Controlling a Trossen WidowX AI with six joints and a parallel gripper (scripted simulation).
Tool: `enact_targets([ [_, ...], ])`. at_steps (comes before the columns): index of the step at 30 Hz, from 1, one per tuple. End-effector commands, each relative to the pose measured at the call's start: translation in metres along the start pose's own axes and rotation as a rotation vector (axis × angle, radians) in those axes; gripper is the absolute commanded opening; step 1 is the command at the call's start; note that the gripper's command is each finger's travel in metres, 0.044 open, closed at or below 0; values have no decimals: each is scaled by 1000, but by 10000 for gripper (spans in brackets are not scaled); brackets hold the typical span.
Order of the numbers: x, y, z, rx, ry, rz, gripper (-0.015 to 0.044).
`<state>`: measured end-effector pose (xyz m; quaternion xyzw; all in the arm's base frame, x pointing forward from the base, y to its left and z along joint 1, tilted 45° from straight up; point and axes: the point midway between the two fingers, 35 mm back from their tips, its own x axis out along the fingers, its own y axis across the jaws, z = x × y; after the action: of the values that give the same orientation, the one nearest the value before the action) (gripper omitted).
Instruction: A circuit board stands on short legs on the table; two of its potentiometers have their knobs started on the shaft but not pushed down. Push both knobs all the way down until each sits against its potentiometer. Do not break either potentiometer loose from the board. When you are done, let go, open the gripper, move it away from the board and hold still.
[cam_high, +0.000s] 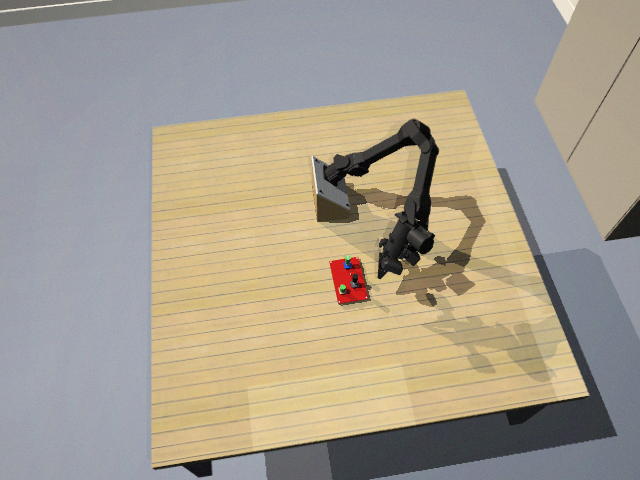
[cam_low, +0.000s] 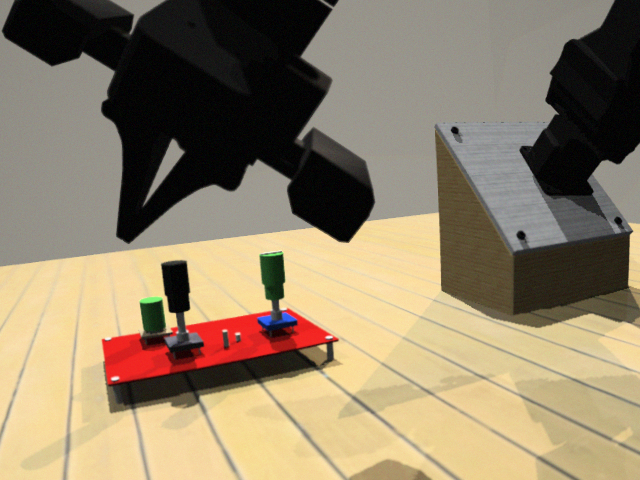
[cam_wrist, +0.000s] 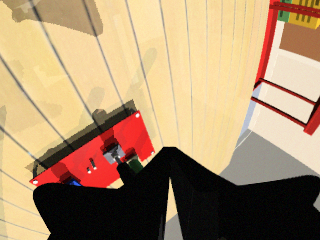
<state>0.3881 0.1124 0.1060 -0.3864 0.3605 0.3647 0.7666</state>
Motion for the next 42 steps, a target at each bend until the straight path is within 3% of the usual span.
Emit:
enact_targets([
  [1, 4, 1, -16, 82, 18, 72, 0],
  [23, 5, 30, -93, 585, 94, 463, 0],
  [42, -13, 44, -126, 1050, 83, 740, 0],
])
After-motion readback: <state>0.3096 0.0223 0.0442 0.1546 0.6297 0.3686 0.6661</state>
